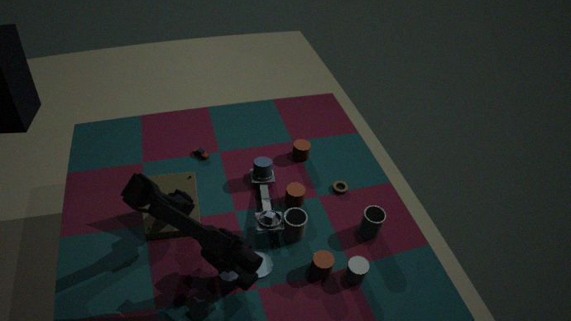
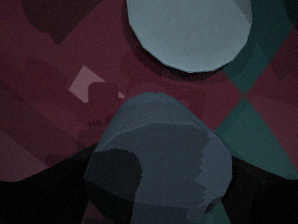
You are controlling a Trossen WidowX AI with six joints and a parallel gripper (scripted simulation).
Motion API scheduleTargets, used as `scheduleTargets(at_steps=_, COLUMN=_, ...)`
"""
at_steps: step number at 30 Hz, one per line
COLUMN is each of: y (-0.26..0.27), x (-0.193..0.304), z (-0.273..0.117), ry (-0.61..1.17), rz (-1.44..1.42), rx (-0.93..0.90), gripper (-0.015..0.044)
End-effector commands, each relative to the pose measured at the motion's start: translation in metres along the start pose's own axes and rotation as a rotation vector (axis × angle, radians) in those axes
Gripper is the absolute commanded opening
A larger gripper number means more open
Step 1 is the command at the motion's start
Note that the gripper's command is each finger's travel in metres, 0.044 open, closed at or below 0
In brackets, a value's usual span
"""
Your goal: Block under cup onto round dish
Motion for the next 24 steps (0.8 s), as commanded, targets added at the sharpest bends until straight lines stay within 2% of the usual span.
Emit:
scheduleTargets(at_steps=1, y=-0.001, x=-0.002, z=-0.020, ry=-0.003, rz=0.002, rx=-0.002, gripper=0.0440)
scheduleTargets(at_steps=4, y=0.000, x=-0.001, z=-0.051, ry=-0.003, rz=-0.004, rx=-0.006, gripper=0.0440)
scheduleTargets(at_steps=10, y=0.000, x=-0.001, z=-0.053, ry=-0.003, rz=-0.005, rx=-0.006, gripper=0.0440)
scheduleTargets(at_steps=17, y=-0.001, x=-0.038, z=-0.062, ry=-0.075, rz=-0.086, rx=-0.015, gripper=0.0260)
scheduleTargets(at_steps=21, y=0.002, x=-0.061, z=-0.064, ry=-0.078, rz=-0.102, rx=-0.038, gripper=0.0260)
scheduleTargets(at_steps=24, y=0.011, x=-0.097, z=-0.070, ry=-0.074, rz=-0.131, rx=-0.064, gripper=0.0260)
Point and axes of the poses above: the point midway between the two fingers, 35 mm back from their tips, its own z axis out along the fingers, its own y axis across the jaws, x = y × z, the point moved 2 cm from there along -z, back along the fingers, and after that the axes turned 15 degrees about z, right-handed, at the moved point
